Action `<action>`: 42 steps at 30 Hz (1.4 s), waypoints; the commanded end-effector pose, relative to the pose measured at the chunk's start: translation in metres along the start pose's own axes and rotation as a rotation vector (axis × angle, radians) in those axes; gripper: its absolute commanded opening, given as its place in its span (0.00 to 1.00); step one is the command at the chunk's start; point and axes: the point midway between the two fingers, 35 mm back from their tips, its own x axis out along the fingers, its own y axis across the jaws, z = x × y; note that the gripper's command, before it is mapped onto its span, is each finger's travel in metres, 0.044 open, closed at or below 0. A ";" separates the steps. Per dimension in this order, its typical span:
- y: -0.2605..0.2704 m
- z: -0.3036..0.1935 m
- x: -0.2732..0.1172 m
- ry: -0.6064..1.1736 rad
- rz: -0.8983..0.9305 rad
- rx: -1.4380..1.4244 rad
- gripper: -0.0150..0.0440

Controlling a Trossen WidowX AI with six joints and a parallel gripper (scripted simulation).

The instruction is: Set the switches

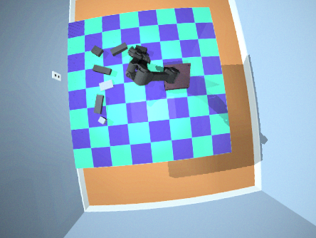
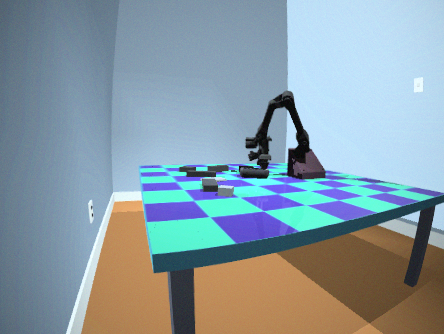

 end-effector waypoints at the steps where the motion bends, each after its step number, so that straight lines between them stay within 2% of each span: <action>1: 0.007 0.001 0.003 0.002 0.008 -0.005 0.25; 34: 0.042 0.015 0.013 0.002 0.011 -0.005 0.25; 42: -0.010 0.005 -0.047 -0.008 -0.012 0.001 0.25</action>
